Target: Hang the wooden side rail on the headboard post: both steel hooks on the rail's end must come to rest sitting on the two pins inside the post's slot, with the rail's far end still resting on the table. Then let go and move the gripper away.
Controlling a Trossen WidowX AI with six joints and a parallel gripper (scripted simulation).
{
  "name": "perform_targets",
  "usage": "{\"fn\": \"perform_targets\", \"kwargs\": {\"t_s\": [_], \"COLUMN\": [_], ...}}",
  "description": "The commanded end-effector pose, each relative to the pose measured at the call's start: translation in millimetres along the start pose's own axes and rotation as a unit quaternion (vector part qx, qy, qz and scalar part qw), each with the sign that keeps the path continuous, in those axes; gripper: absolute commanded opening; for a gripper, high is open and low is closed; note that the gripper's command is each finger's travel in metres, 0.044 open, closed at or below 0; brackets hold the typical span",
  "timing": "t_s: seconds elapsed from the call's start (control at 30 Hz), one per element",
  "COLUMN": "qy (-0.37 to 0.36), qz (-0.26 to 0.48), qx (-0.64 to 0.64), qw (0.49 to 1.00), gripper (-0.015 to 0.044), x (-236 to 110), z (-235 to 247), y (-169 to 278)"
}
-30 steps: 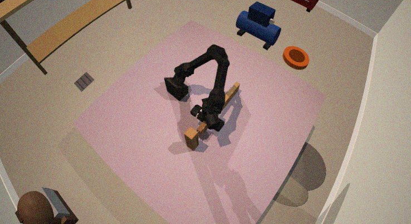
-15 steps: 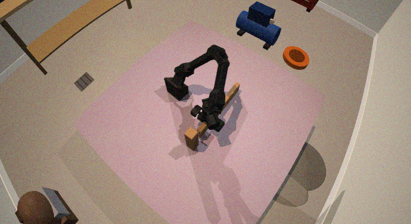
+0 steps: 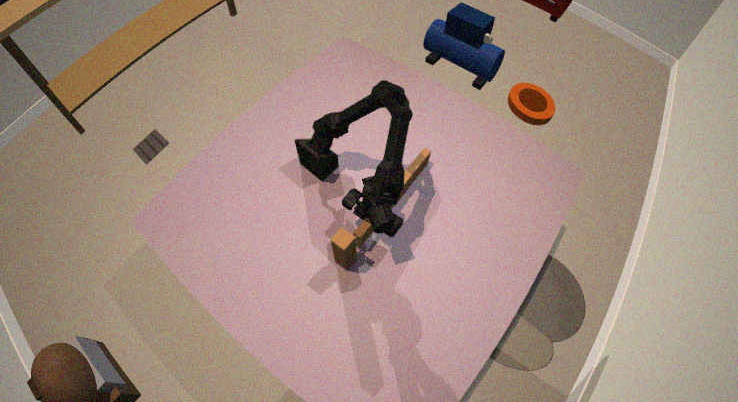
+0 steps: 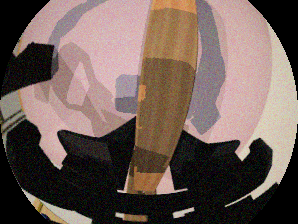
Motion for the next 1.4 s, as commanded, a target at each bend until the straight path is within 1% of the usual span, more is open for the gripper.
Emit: {"fn": "perform_targets", "kwargs": {"t_s": [0.0, 1.37], "qy": [0.004, 0.004], "qz": [0.002, 0.002], "qx": [-0.001, -0.001], "qw": [1.0, 1.0], "gripper": [0.0, 0.0], "x": [-2.5, -2.3], "z": [-0.4, -1.1], "y": [2.9, 6.9]}}
Point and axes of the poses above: the point midway between the two fingers, 35 mm back from their tips, its own x axis out along the fingers, its own z axis across the jaws, y = z × x, the point moved 5 cm from there along -x, back along the fingers, and after that the axes turned 9 degrees about x, right-handed, at the moved point
